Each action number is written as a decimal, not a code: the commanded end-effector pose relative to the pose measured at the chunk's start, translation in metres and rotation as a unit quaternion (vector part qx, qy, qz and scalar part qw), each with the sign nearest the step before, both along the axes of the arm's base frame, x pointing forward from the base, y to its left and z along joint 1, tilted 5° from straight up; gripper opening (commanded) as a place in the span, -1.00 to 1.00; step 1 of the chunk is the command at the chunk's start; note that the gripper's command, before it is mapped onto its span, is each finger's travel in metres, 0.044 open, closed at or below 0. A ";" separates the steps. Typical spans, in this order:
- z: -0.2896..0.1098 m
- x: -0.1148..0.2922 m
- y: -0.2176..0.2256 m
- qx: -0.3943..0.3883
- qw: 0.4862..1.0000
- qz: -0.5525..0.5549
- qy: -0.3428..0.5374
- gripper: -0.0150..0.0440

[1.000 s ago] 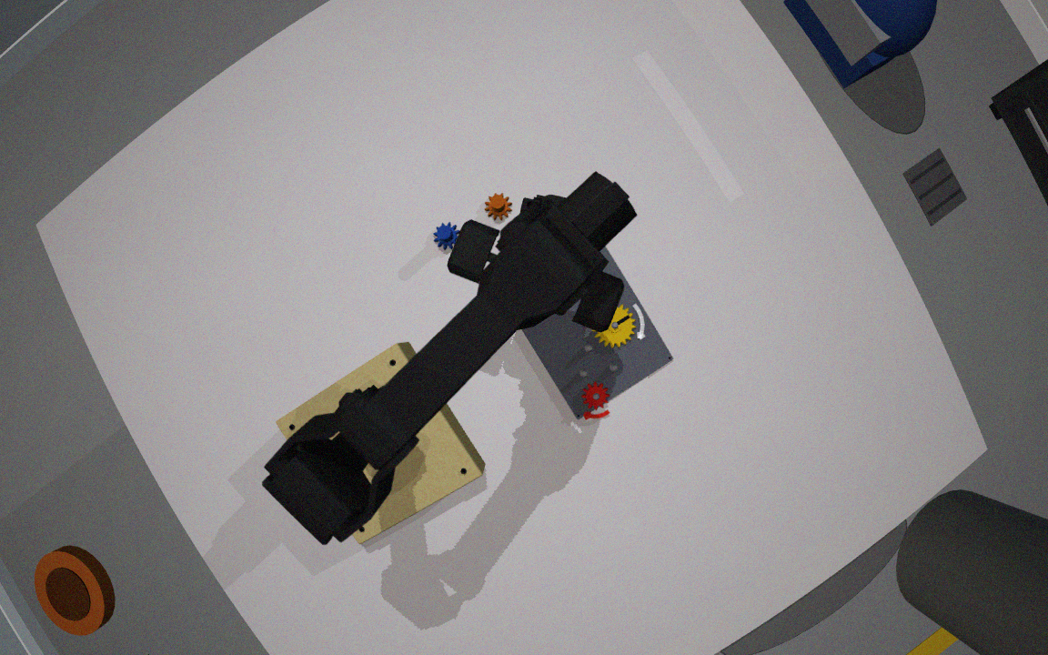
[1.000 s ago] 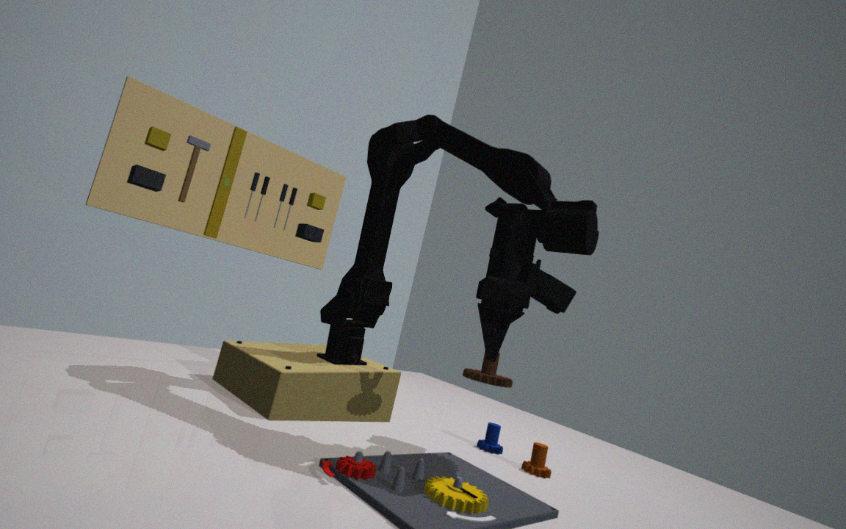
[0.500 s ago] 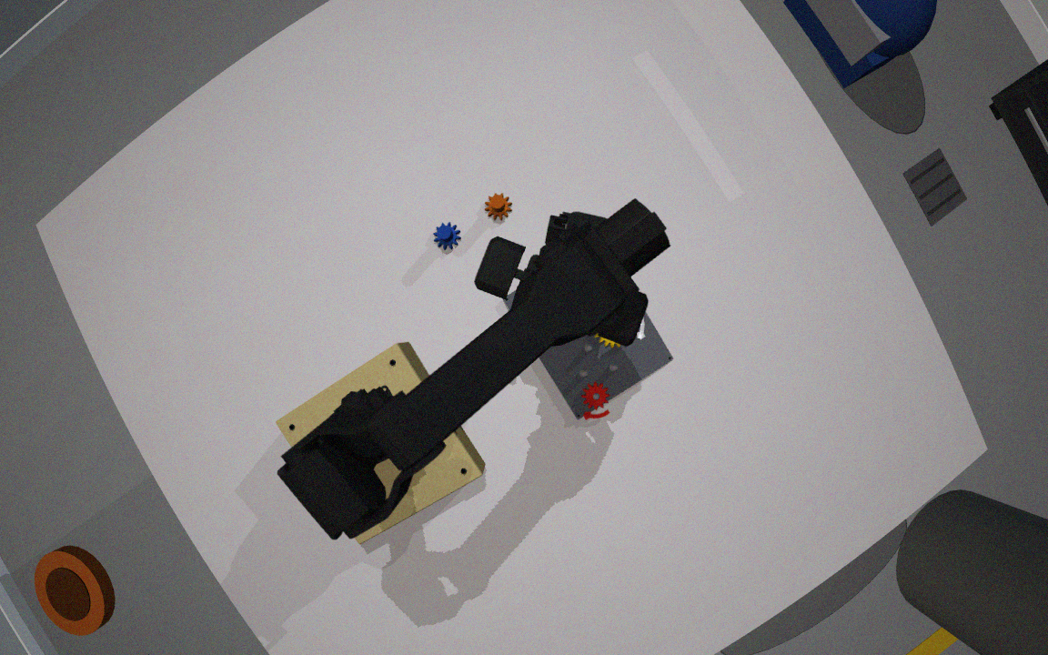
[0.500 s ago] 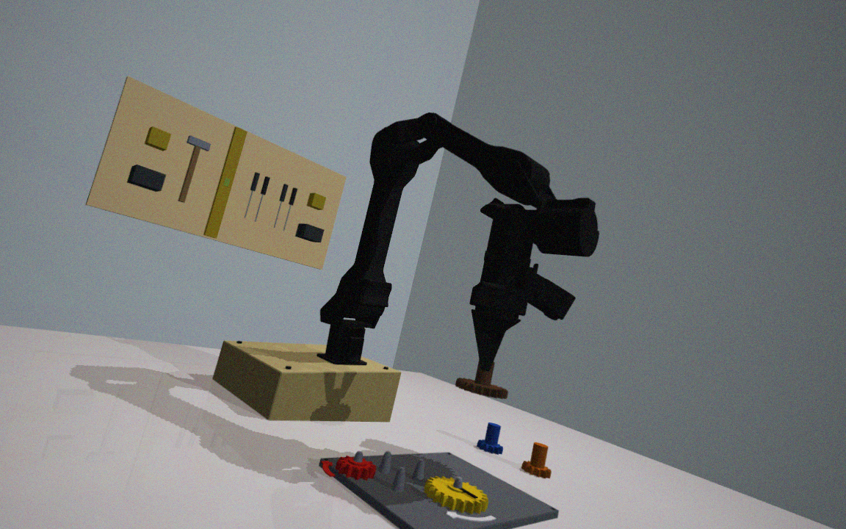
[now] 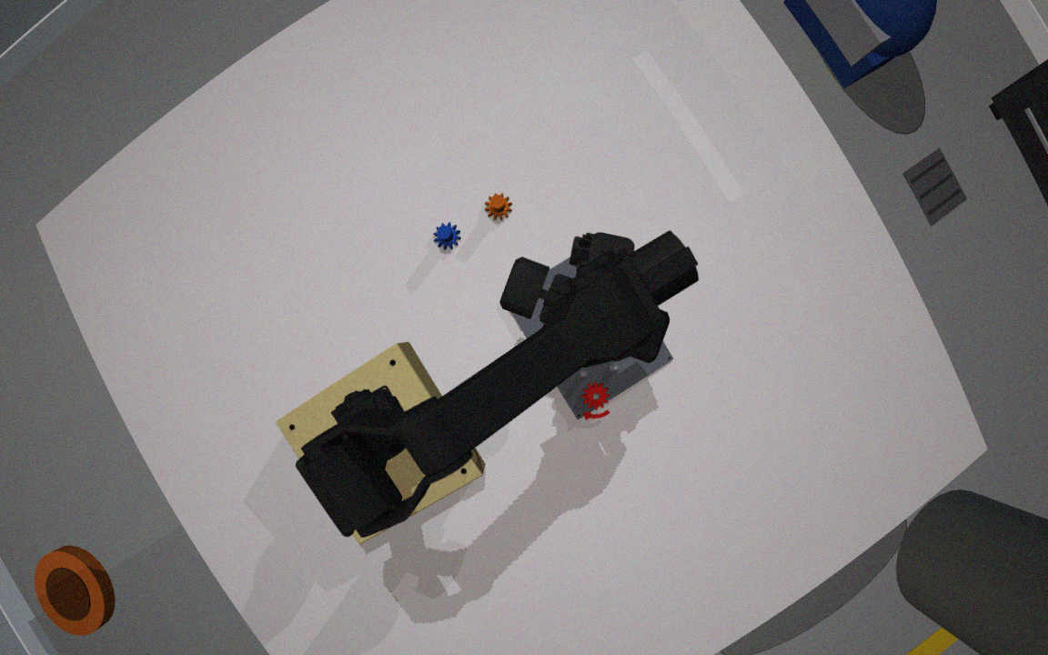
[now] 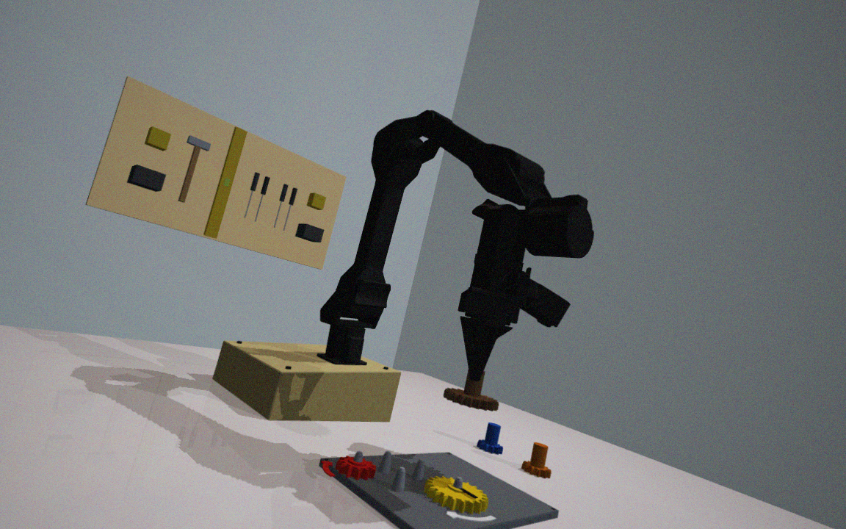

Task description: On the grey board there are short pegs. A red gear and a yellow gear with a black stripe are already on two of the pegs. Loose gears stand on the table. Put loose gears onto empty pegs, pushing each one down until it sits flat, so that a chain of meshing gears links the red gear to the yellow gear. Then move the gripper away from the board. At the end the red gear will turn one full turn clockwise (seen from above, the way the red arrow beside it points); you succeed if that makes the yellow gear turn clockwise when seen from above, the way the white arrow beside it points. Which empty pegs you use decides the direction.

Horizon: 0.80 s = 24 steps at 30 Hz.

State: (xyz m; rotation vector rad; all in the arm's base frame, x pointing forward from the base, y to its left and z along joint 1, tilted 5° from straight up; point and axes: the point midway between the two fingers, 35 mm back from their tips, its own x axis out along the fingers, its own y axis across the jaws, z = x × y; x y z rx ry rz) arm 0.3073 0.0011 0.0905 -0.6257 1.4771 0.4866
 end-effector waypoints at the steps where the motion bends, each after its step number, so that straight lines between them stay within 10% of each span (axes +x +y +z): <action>1: -0.003 0.003 -0.008 -0.001 1.000 0.003 0.001 -0.49; 24: -0.017 0.016 -0.064 -0.007 1.000 0.012 0.003 -0.49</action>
